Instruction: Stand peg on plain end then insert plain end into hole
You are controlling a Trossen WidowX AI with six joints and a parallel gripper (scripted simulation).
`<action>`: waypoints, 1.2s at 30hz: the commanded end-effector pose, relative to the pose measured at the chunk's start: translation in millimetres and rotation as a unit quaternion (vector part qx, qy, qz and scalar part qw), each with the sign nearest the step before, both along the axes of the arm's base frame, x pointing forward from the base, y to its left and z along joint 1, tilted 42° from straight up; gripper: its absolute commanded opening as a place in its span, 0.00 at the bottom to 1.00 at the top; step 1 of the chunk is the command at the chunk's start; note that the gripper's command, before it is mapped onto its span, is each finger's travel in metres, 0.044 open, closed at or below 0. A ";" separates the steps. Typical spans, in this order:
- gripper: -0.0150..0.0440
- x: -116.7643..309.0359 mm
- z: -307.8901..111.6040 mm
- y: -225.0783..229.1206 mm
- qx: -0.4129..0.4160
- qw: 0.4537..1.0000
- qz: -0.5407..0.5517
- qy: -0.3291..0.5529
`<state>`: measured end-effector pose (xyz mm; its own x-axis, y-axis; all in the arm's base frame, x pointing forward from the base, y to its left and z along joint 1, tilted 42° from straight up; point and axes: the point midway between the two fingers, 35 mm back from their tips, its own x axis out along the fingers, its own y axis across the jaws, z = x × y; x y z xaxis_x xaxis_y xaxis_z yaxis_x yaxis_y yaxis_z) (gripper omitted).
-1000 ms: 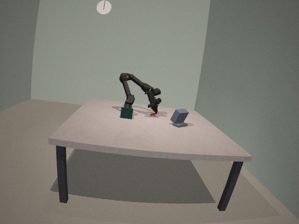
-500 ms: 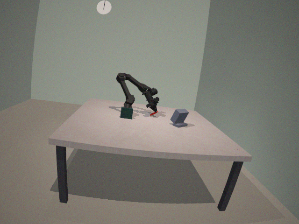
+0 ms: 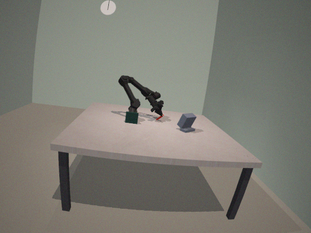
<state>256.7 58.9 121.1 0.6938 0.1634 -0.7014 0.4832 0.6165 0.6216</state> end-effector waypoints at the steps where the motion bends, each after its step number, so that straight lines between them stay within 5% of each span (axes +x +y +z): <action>1: 0.34 -2.1 2.4 0.5 -0.005 1.000 -0.012 -0.013; 36: 0.34 -22.9 10.0 8.8 -0.075 0.986 -0.107 -0.105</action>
<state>235.3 67.0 130.7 0.8255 -0.0801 -0.5586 0.4832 0.6117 0.6264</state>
